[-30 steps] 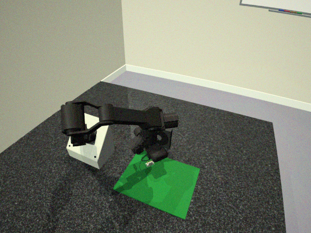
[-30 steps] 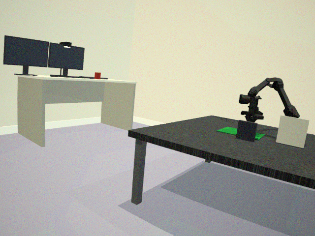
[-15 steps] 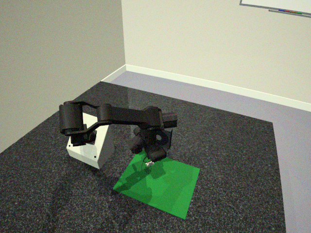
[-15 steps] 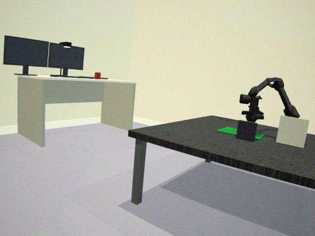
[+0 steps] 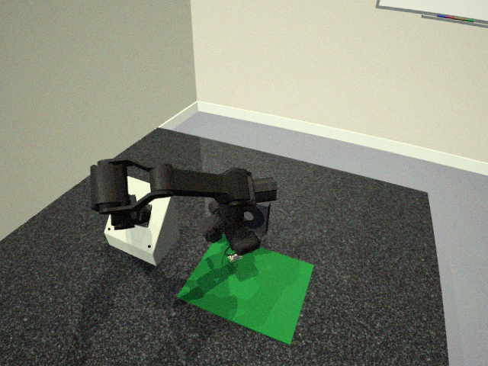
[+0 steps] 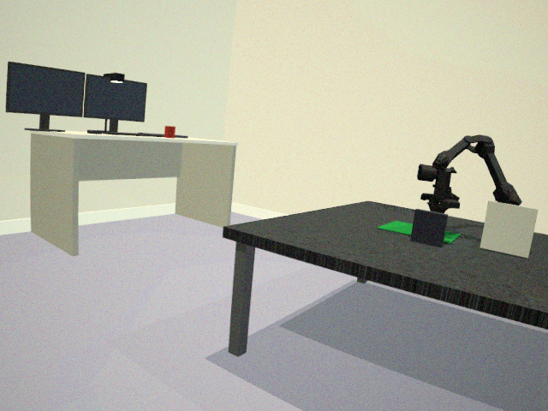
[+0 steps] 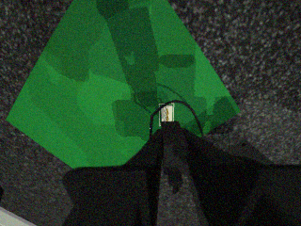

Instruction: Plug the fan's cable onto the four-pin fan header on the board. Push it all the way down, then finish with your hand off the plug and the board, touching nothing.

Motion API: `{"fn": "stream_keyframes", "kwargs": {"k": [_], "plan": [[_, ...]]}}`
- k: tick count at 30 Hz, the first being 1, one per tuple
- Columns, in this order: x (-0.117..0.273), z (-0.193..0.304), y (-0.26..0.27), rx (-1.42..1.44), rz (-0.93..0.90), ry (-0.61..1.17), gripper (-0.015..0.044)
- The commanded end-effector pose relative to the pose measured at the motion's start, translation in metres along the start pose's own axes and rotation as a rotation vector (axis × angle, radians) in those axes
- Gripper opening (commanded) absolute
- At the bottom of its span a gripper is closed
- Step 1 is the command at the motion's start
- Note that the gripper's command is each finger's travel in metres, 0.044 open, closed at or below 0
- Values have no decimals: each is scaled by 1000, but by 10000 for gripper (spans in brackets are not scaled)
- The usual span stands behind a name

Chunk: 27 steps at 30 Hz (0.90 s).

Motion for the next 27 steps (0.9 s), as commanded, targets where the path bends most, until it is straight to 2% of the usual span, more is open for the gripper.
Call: {"fn": "stream_keyframes", "kwargs": {"k": [1,27], "plan": [[-18,-3,-1,8,4,-9,0],[-21,-1,2,10,3,-9,0]]}}
Point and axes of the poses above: the point midway between the two fingers, 35 mm back from their tips, its own x axis back along the fingers, its own y axis across the jaws, z = x × y, the point moved 3 cm from there along x, back along the fingers, and after that the axes turned 11 degrees about -x, right-handed, at the moved point
